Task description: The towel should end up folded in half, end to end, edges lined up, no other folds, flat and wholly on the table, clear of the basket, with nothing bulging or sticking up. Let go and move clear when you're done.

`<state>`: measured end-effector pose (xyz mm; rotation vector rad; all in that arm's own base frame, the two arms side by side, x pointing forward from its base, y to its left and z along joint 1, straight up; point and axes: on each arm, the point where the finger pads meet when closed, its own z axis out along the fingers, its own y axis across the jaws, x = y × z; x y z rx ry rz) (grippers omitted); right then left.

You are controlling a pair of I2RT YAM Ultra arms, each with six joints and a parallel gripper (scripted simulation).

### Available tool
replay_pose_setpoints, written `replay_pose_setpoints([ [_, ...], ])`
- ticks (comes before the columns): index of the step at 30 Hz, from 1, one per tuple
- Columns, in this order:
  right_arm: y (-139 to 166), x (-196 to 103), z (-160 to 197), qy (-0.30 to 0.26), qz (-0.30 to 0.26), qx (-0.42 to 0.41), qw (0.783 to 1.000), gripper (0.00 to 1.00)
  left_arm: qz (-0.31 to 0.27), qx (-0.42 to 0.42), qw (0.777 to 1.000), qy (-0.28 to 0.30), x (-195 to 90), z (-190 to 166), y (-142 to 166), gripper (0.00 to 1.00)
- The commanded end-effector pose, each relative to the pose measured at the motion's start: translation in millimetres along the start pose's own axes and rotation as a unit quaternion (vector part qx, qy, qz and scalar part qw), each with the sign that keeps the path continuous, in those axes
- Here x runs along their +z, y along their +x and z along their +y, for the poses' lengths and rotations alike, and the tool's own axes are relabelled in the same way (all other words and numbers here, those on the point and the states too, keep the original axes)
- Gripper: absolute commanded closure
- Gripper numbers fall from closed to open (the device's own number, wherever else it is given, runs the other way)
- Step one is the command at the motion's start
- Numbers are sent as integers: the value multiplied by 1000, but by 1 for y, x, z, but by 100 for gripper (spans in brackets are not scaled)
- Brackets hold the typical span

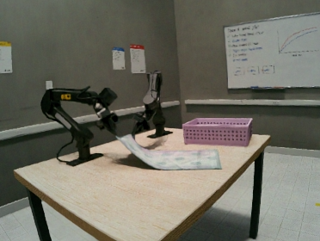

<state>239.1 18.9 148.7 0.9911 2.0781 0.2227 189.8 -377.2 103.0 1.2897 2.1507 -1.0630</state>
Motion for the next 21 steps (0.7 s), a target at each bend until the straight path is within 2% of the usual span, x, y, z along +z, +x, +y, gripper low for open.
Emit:
replay_pose_setpoints([
  [1, -13, -10, 5, -4, -22, 10, 1000, 100, -52, 29, 997, 40, -15, -27, -42, 100],
  [2, -18, -3, 9, -3, -18, 2, 1000, 100, -73, 9, 997, 31, -19, -20, -50, 100],
  [5, -23, -8, 10, -13, -28, 9, 999, 100, -72, 9, 997, 31, -19, -21, -50, 100],
  [6, -19, 5, 23, -21, -4, -28, 999, 100, -91, -20, 996, -7, -22, 0, -59, 100],
  [7, -19, 4, 22, -21, -4, -28, 999, 100, -82, -47, 995, -24, -13, -4, -38, 100],
  [9, -19, 4, 22, -21, -4, -28, 999, 100, -82, -47, 995, -24, -13, -4, -38, 100],
  [10, -18, 24, 46, -42, 14, -59, 997, 100, -92, -83, 990, -62, -16, 39, -42, 100],
  [11, -18, 24, 46, -60, 30, -87, 994, 100, -115, -103, 984, -91, -23, 34, -45, 100],
  [12, -18, 24, 46, -60, 30, -87, 994, 100, -125, -122, 978, -113, -20, 26, -44, 100],
  [17, -18, 24, 46, -60, 30, -87, 994, 100, -128, -126, 977, -118, -20, 26, -44, 100],
  [18, -21, 21, 47, -66, 25, -85, 994, 100, -147, -118, 976, -113, -25, 22, -64, 100],
  [19, -14, 49, 71, -80, 51, -117, 989, 100, -147, -154, 965, -155, -37, 66, -44, 100],
  [21, -15, 49, 71, -97, 70, -143, 983, 100, -172, -195, 943, -206, -33, 59, -43, 100],
])
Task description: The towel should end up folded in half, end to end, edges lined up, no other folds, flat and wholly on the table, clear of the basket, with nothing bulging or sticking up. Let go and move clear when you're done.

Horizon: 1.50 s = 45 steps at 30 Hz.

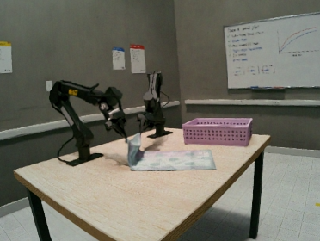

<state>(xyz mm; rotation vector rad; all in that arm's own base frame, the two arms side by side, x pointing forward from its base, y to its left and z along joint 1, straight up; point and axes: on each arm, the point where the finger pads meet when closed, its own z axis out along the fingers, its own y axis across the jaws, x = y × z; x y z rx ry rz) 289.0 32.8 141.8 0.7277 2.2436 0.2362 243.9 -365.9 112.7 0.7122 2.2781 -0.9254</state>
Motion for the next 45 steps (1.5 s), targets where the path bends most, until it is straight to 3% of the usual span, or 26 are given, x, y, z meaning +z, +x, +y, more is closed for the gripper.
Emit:
replay_pose_setpoints([
  [1, -19, 11, 33, -64, 9, -40, 997, 100, -83, -52, 993, -70, -10, 7, -28, 100],
  [2, -19, 11, 33, -64, 9, -40, 997, 100, -97, -51, 992, -62, -12, 0, -42, 100],
  [4, -19, 11, 33, -64, 9, -40, 997, 100, -97, -51, 992, -62, -12, 0, -42, 100],
  [5, -20, 28, 54, -64, 16, -50, 997, 100, -90, -70, 988, -102, -18, 35, -45, 100],
  [8, -20, 28, 54, -64, 16, -50, 997, 100, -92, -70, 988, -101, -18, 35, -46, 100],
  [9, -30, 43, 70, -44, -8, -15, 999, 100, -76, -53, 992, -90, -26, 55, -51, 100],
  [14, -34, 44, 66, -39, -11, -9, 999, 100, -72, -47, 993, -83, -23, 47, -48, 100],
  [15, -36, 59, 88, -35, -20, 12, 999, 100, -71, -45, 992, -93, -36, 78, -57, 100],
  [18, -36, 59, 88, -35, -20, 12, 999, 100, -71, -45, 992, -93, -36, 78, -57, 100],
  [19, -40, 77, 103, -29, -23, 20, 999, 100, -69, -51, 991, -108, -44, 101, -60, 100],
  [26, -40, 91, 117, -36, -25, 21, 999, 100, -64, -63, 987, -132, -45, 123, -57, 100],
  [27, -43, 110, 123, -51, -15, 9, 999, 100, -71, -96, 978, -174, -44, 147, -56, 100],
  [31, -46, 110, 121, -45, -21, 9, 999, 100, -75, -99, 976, -180, -42, 138, -56, 100],
  [32, -55, 98, 126, -58, -33, 14, 998, 100, -79, -97, 976, -179, -44, 136, -59, 100],
  [33, -46, 126, 133, -60, -8, 1, 998, 100, -78, -120, 966, -213, -45, 166, -59, 100],
  [36, -46, 126, 133, -60, -8, 1, 998, 100, -78, -120, 966, -213, -45, 166, -59, 100],
  [37, -45, 142, 142, -63, -5, 3, 998, 100, -74, -118, 964, -228, -45, 183, -62, 100],
  [40, -46, 142, 141, -59, -10, 3, 998, 100, -74, -118, 964, -228, -45, 183, -62, 100],
  [41, -42, 159, 148, -61, 6, -5, 998, 100, -77, -138, 958, -239, -45, 198, -64, 100],
  [44, -44, 160, 146, -55, 0, -5, 998, 100, -76, -137, 958, -239, -45, 198, -64, 100],
  [45, -40, 174, 151, -65, 11, -9, 998, 100, -70, -137, 956, -250, -44, 210, -66, 100],
])
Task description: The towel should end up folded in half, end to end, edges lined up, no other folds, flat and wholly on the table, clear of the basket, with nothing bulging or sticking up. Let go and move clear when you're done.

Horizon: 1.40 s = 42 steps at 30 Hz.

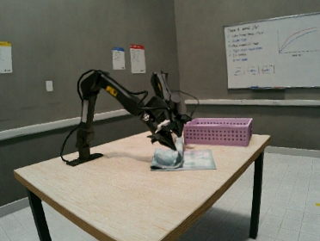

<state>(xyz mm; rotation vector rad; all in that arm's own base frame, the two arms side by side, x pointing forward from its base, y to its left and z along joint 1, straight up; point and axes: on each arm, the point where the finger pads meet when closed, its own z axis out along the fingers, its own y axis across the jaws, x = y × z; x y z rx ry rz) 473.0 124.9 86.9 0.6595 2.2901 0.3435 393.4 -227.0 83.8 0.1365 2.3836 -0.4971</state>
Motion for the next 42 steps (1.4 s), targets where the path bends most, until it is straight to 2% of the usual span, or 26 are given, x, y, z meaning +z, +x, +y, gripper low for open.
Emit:
replay_pose_setpoints([
  [1, -25, 9, 16, -24, -23, 1, 999, 100, -9, -2, 1000, -18, 4, 8, -20, 100],
  [3, -27, 9, 14, -19, -28, 1, 999, 100, -9, -3, 1000, -18, 4, 8, -20, 100],
  [4, -37, -4, 21, -31, -42, 4, 999, 100, -23, 0, 1000, -8, -5, 0, -28, 100],
  [5, -37, -4, 21, -31, -42, 4, 999, 100, -24, 2, 1000, -6, -6, -3, -29, 100],
  [6, -26, 22, 17, -12, -26, 14, 1000, 100, -6, -5, 1000, -23, 10, 16, -25, 100],
  [9, -25, 22, 15, -9, -22, 13, 1000, 100, -6, -5, 1000, -24, 10, 16, -25, 100],
  [10, -28, 33, 17, -6, -21, 11, 1000, 100, -4, -4, 1000, -20, 17, 20, -30, 100],
  [16, -32, 41, 21, -11, -24, 5, 1000, 100, -4, -10, 999, -40, 22, 28, -33, 100],
  [17, -43, 28, 29, -24, -36, 7, 999, 100, -15, -8, 999, -34, 14, 22, -40, 100],
  [19, -43, 28, 29, -24, -36, 7, 999, 100, -15, -8, 999, -34, 14, 22, -40, 100],
  [20, -34, 47, 24, -13, -25, 1, 1000, 100, -4, -21, 998, -52, 27, 35, -35, 100],
  [27, -36, 52, 28, -10, -30, 10, 999, 100, -10, -13, 999, -45, 26, 37, -45, 100],
  [28, -40, 62, 31, -13, -36, 20, 999, 100, 1, -12, 999, -41, 35, 43, -44, 100],
  [31, -45, 56, 36, -19, -41, 22, 999, 100, -6, -12, 999, -43, 32, 43, -48, 100],
  [32, -32, 70, 38, -3, -28, 16, 999, 100, 8, -7, 999, -42, 41, 51, -49, 100],
  [36, -35, 70, 40, -8, -32, 17, 999, 100, 8, -7, 999, -42, 41, 51, -49, 100],
  [37, -46, 57, 49, -20, -43, 20, 999, 100, -9, -2, 999, -39, 30, 43, -60, 100],
  [38, -36, 79, 44, -11, -37, 20, 999, 100, 7, -4, 999, -48, 47, 58, -50, 100],
  [41, -36, 79, 40, -6, -36, 21, 999, 100, 6, -4, 999, -51, 47, 59, -50, 100],
  [42, -40, 88, 39, -9, -39, 11, 999, 100, 16, -13, 998, -64, 54, 67, -47, 100],
])
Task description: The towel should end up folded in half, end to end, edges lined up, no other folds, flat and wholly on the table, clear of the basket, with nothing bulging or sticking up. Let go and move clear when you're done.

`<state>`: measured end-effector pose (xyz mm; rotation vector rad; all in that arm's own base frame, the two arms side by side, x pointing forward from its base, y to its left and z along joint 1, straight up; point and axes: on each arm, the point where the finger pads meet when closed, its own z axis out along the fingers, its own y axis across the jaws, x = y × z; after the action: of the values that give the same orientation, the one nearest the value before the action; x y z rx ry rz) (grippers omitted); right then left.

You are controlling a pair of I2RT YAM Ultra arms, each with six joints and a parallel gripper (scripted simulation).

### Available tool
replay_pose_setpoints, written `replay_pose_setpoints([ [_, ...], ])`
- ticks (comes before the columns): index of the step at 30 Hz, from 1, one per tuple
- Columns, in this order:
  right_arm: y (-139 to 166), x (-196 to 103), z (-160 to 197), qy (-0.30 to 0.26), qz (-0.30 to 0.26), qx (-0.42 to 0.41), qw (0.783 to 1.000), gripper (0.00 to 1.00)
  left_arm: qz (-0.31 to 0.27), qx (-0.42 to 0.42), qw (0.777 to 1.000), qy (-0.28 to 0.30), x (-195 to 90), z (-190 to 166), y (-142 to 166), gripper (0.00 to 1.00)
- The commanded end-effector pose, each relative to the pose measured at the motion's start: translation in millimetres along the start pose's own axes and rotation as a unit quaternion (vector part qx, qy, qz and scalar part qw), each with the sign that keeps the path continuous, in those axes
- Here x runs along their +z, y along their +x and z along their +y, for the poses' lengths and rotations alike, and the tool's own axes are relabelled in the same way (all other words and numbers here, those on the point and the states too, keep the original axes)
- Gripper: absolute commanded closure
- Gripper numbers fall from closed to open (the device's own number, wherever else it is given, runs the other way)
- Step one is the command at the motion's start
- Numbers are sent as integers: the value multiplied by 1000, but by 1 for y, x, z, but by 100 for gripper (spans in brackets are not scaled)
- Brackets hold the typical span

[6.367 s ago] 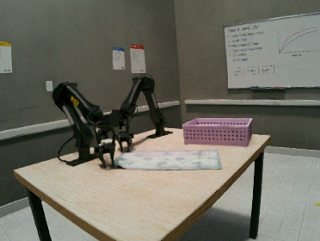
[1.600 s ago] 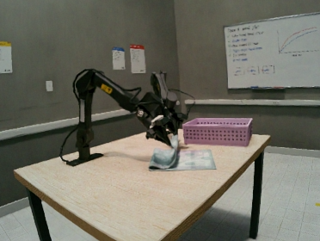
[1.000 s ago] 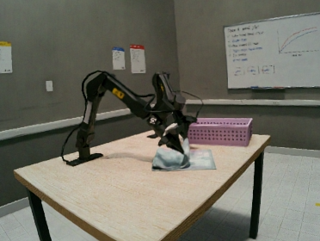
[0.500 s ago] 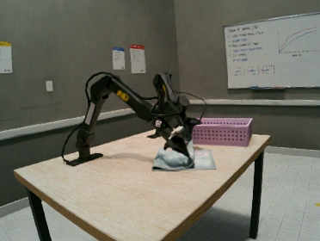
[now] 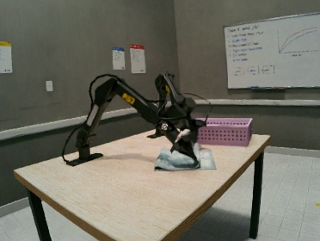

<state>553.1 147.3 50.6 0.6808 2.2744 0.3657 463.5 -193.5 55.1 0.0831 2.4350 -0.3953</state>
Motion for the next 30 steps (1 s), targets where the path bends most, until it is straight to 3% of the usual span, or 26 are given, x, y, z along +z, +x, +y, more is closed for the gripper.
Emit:
replay_pose_setpoints([
  [1, -23, 5, 8, -3, -36, 0, 999, 100, 0, -5, 1000, -18, 5, 11, -12, 100],
  [6, -15, 10, 9, 7, -19, -1, 1000, 100, 10, -3, 1000, -25, 11, 18, -9, 100],
  [7, -27, -4, 19, -6, -32, 2, 999, 100, -3, -2, 1000, -21, 3, 14, -19, 100],
  [8, -18, 17, 16, -8, -26, -3, 1000, 100, 9, -19, 999, -37, 14, 24, -11, 100],
  [11, -18, 17, 16, -8, -26, -3, 1000, 100, 9, -19, 999, -37, 14, 24, -11, 100],
  [13, -29, 3, 25, -18, -35, -1, 999, 100, -7, -16, 999, -31, 3, 18, -23, 100],
  [14, -10, 32, 26, -2, -11, -14, 1000, 100, 11, -18, 999, -30, 21, 35, -21, 100],
  [17, -14, 33, 22, 1, -13, -10, 1000, 100, 8, -18, 999, -38, 20, 38, -22, 100],
  [18, -12, 42, 35, 0, -8, -2, 1000, 96, 11, -18, 999, -30, 25, 45, -29, 81],
  [21, -17, 43, 30, 3, -11, 2, 1000, 96, 11, -18, 999, -30, 25, 45, -29, 81],
  [22, -15, 48, 45, -2, -11, -2, 1000, 70, 11, -18, 999, -30, 28, 54, -37, 30],
  [24, -15, 48, 45, -2, -11, -2, 1000, 70, 11, -18, 999, -30, 28, 54, -37, 30],
  [25, -28, 34, 56, -16, -23, 0, 1000, 70, -5, -10, 1000, -21, 17, 41, -48, 30],
  [26, -17, 56, 53, -2, -11, -12, 1000, 40, 10, -18, 999, -30, 31, 63, -44, 22],
  [30, -17, 56, 53, -2, -11, -12, 1000, 40, 3, -15, 1000, -26, 26, 58, -49, 22],
])
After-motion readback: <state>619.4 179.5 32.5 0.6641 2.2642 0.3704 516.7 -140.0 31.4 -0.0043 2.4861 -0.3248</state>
